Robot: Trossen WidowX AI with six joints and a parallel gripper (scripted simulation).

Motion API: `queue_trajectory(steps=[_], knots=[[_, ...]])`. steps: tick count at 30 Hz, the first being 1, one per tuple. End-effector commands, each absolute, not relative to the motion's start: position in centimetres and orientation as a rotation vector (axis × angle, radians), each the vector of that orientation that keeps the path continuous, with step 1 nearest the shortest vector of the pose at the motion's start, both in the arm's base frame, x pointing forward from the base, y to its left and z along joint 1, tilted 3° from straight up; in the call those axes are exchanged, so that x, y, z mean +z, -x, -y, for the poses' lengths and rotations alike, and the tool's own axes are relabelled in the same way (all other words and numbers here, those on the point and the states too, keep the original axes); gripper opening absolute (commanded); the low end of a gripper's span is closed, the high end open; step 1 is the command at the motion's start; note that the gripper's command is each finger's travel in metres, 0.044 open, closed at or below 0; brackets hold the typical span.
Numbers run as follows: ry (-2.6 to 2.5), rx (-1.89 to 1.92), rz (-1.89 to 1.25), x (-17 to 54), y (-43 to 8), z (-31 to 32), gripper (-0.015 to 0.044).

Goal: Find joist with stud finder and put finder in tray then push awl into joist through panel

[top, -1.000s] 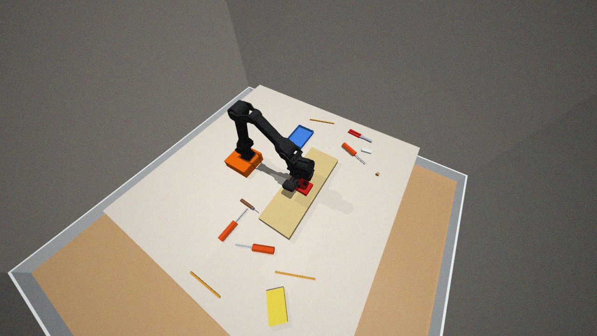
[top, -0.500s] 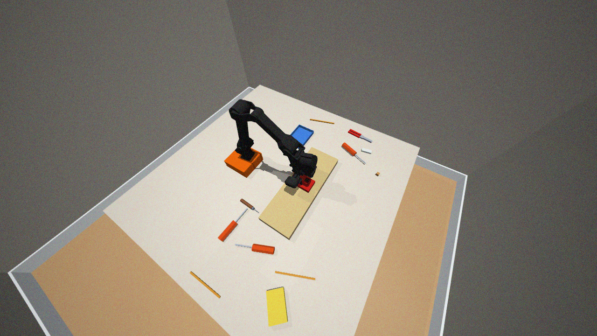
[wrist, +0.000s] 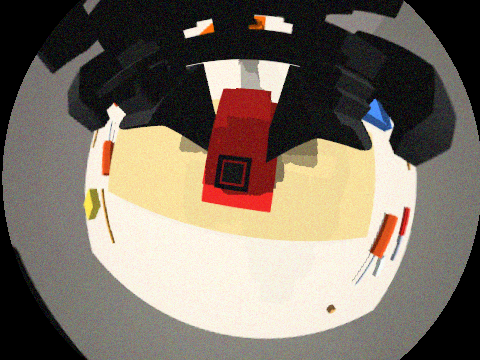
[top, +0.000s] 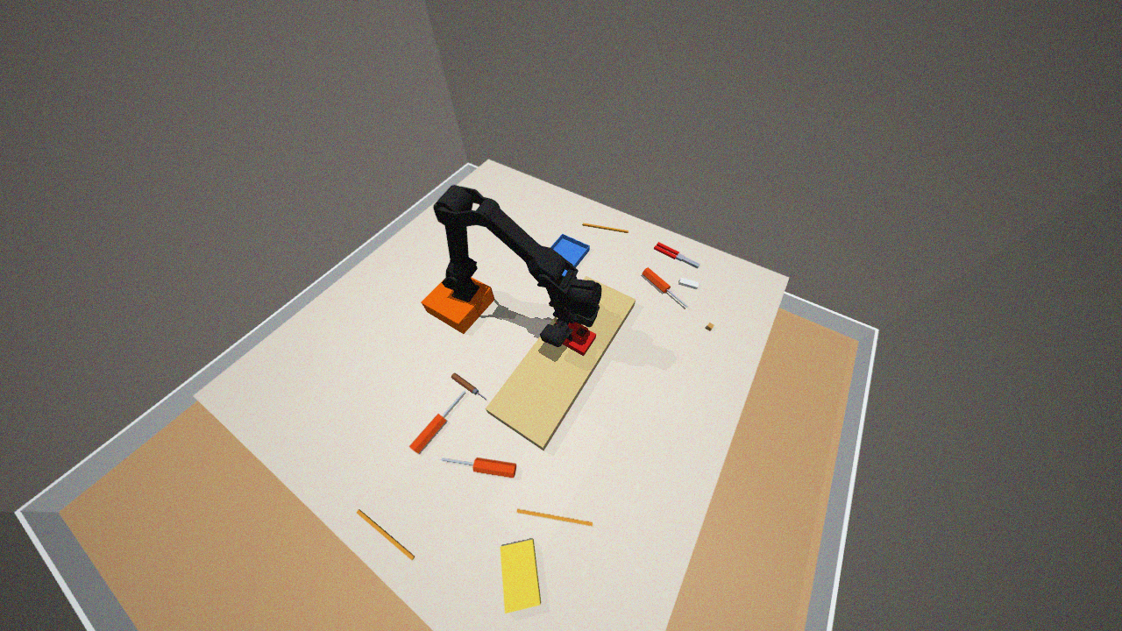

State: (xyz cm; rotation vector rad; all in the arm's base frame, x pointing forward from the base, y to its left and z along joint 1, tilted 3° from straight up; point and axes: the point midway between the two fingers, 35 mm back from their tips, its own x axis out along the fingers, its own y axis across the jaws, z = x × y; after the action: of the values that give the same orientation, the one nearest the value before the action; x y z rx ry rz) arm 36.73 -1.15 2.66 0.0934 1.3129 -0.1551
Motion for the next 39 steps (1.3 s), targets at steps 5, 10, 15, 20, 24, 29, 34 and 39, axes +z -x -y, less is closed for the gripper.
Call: queue_trajectory(steps=[5,10,15,20,24,29,34,39], knots=[[-0.095,-0.151,-1.314,2.6,-37.0,-0.3,0.0000],[-0.095,-0.151,-1.314,2.6,-37.1,-1.0,0.0000],[-0.096,-0.150,-1.314,2.6,-37.2,-1.8,0.0000],[-0.096,-0.150,-1.314,2.6,-37.3,-2.5,0.0000],[-0.096,-0.150,-1.314,2.6,-37.4,-3.1,0.0000],[-0.097,-0.149,-1.314,2.6,-37.5,-3.9,0.0000],[-0.097,-0.149,-1.314,2.6,-37.7,-4.6,0.0000],[-0.098,-0.149,-1.314,2.6,-37.8,-5.3,0.0000]])
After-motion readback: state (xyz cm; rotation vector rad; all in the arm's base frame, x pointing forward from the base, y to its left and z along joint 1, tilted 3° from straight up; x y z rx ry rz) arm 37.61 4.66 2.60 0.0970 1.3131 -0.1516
